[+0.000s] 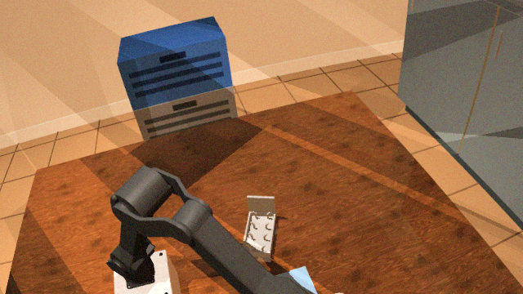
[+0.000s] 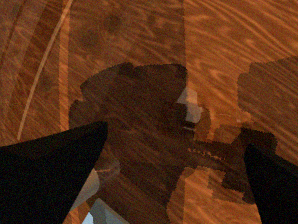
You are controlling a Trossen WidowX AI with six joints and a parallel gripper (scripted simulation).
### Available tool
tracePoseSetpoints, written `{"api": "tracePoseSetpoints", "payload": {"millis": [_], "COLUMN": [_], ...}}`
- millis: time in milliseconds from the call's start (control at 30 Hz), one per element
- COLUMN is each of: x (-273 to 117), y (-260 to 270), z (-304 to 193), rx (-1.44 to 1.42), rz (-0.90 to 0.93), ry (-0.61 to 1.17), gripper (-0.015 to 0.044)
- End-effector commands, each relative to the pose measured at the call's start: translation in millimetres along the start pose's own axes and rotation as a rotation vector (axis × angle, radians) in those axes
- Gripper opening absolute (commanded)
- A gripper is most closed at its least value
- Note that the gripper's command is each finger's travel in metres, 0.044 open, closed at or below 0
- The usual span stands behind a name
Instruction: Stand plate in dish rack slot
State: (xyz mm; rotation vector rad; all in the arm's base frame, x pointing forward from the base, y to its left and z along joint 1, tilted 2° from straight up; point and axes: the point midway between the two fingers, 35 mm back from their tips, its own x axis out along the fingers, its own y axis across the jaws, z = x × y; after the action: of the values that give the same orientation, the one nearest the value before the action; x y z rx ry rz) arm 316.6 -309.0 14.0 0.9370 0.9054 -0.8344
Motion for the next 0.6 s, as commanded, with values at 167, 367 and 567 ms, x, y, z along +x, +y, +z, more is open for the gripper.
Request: {"api": "tracePoseSetpoints", "payload": {"millis": [167, 367, 567], "x": [-9, -16, -25], "y": [23, 34, 41], "z": [-49, -85, -121], "rx": [-0.256, -0.446, -0.638], "rz": [-0.029, -0.044, -0.054], "ry": [0.085, 0.149, 0.213], "gripper": [0.0400, 0.0400, 0.0400]}}
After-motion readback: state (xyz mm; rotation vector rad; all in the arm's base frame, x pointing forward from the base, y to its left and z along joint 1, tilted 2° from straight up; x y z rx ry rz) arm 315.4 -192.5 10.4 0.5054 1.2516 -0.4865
